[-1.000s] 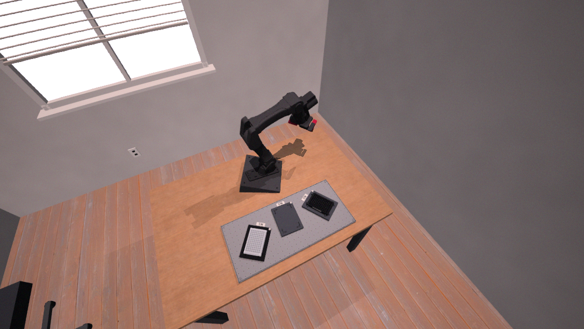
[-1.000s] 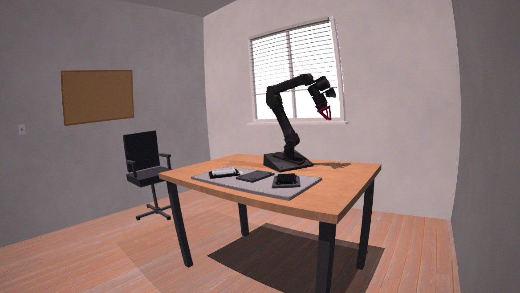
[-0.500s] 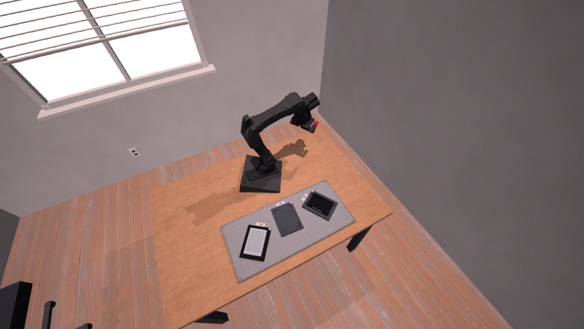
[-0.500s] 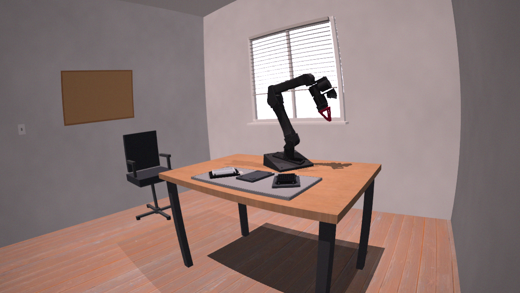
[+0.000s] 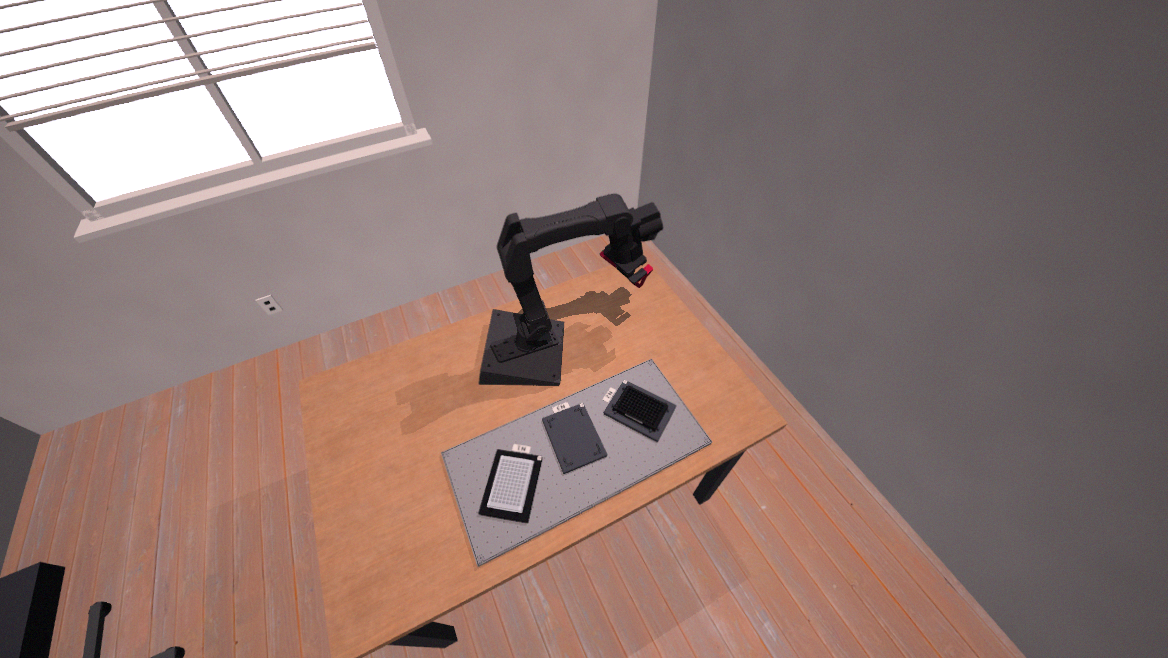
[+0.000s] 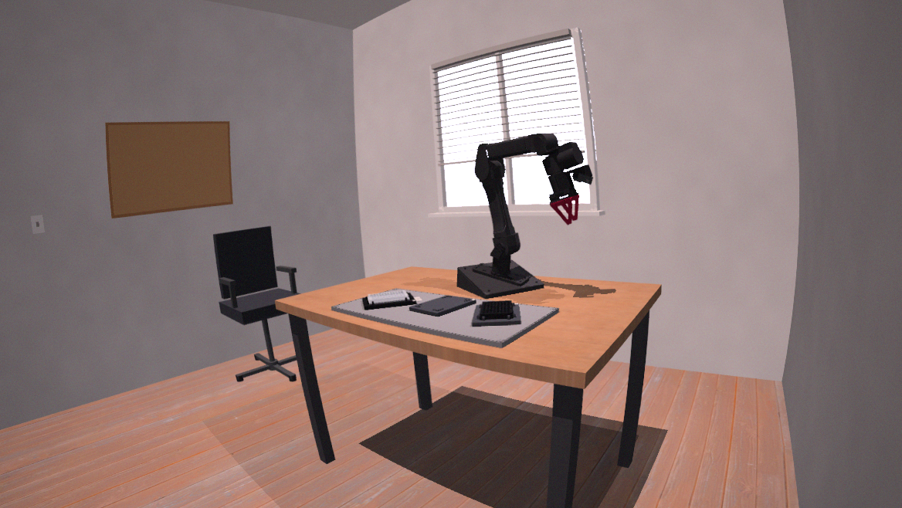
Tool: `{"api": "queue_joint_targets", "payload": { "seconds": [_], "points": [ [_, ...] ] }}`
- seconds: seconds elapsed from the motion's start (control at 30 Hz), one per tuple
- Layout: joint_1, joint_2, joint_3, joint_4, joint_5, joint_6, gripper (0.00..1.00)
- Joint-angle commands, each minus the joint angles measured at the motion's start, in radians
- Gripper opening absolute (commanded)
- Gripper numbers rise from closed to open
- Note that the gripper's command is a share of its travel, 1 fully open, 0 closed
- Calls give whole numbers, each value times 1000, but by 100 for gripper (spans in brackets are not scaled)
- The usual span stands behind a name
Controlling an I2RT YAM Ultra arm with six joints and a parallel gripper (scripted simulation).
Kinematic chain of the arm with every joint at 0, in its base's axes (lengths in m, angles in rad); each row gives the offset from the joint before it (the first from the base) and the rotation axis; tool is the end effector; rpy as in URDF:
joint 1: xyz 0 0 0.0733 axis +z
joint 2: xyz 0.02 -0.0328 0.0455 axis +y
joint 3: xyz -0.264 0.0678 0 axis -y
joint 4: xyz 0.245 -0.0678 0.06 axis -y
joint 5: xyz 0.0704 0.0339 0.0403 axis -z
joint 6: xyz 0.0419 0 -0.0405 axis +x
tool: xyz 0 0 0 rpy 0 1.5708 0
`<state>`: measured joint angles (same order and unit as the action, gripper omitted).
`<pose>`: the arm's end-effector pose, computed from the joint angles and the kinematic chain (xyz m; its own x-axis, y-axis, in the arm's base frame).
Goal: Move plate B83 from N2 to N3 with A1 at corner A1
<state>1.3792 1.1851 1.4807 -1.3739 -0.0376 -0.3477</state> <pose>0.0336 0.1875 0.3932 0.1777 -0.8722 -0.4558 -0.9827 -0.1322 -0.1300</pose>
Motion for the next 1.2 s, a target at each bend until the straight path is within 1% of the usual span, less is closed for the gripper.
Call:
{"api": "queue_joint_targets", "payload": {
  "seconds": [0.0, 0.1, 0.17, 0.27, 0.37, 0.4, 0.47, 0.53, 0.6, 0.7, 0.8, 0.9, 0.97, 1.03, 1.13, 1.17],
  "points": [
    [-49, 8, 10, 27, -20, -5, 100],
    [-90, 42, 21, 26, -10, 50, 100],
    [-132, 54, 16, 40, -28, 20, 100],
    [-172, 87, 27, 39, -19, 76, 100],
    [-231, 105, 20, 60, -43, 31, 100],
    [-244, 115, 23, 59, -40, 50, 100],
    [-244, 115, 23, 59, -40, 50, 100],
    [-271, 137, 31, 58, -34, 88, 100],
    [-307, 149, 27, 70, -47, 62, 100],
    [-346, 180, 38, 69, -39, 120, 100],
    [-399, 198, 31, 87, -58, 80, 100],
    [-437, 228, 42, 85, -51, 139, 100],
    [-470, 240, 39, 96, -62, 116, 100],
    [-470, 240, 39, 96, -62, 116, 100],
    [-509, 269, 50, 94, -56, 175, 100],
    [-524, 276, 49, 98, -60, 169, 100]
  ]
}}
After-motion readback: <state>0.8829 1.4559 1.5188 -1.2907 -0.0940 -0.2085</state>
